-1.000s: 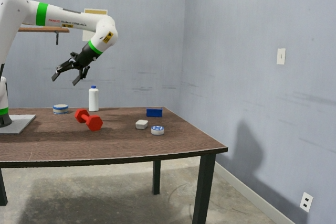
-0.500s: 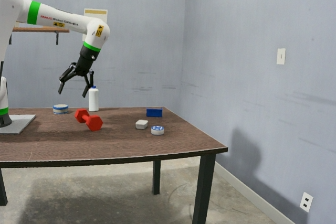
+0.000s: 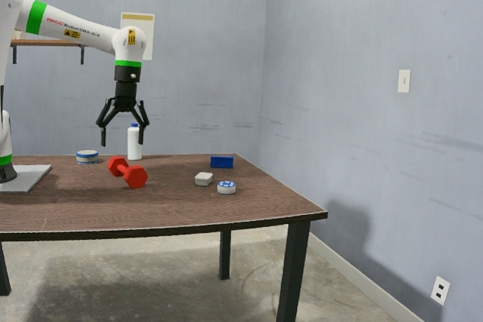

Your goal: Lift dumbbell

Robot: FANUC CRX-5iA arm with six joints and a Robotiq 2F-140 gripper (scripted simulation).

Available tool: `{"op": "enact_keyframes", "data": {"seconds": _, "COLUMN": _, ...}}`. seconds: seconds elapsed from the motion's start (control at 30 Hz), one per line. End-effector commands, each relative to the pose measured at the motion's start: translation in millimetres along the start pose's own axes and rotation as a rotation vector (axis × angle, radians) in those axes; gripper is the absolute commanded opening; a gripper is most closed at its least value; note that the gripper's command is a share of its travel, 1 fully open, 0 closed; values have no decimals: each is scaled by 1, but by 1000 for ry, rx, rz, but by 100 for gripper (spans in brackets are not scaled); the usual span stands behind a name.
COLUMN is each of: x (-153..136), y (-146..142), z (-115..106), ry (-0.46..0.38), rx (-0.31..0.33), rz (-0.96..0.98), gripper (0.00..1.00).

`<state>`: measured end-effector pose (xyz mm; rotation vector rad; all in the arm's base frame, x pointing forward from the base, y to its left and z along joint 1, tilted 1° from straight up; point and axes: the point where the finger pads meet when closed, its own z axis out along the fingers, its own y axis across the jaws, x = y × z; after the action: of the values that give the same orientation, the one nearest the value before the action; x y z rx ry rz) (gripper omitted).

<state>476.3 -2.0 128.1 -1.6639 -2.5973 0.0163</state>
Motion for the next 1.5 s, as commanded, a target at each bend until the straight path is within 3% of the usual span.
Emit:
{"op": "enact_keyframes", "data": {"seconds": 0.0, "x": -12, "y": 7, "z": 2, "ry": -54, "rx": -34, "rz": 7, "gripper": 100}}
{"op": "enact_keyframes", "data": {"seconds": 0.13, "x": -12, "y": 7, "z": 3, "ry": -54, "rx": -34, "rz": 7, "gripper": 100}}
{"op": "enact_keyframes", "data": {"seconds": 0.2, "x": -13, "y": 6, "z": 23, "ry": -54, "rx": -33, "rz": 8, "gripper": 100}}
{"op": "enact_keyframes", "data": {"seconds": 0.27, "x": -13, "y": 6, "z": 23, "ry": -54, "rx": -33, "rz": 8, "gripper": 100}}
{"op": "enact_keyframes", "data": {"seconds": 0.33, "x": -14, "y": 6, "z": 57, "ry": -54, "rx": -31, "rz": 9, "gripper": 100}}
{"op": "enact_keyframes", "data": {"seconds": 0.53, "x": -17, "y": 9, "z": 100, "ry": -54, "rx": -31, "rz": 9, "gripper": 100}}
{"op": "enact_keyframes", "data": {"seconds": 1.47, "x": -17, "y": 9, "z": 102, "ry": -54, "rx": -32, "rz": 9, "gripper": 100}}
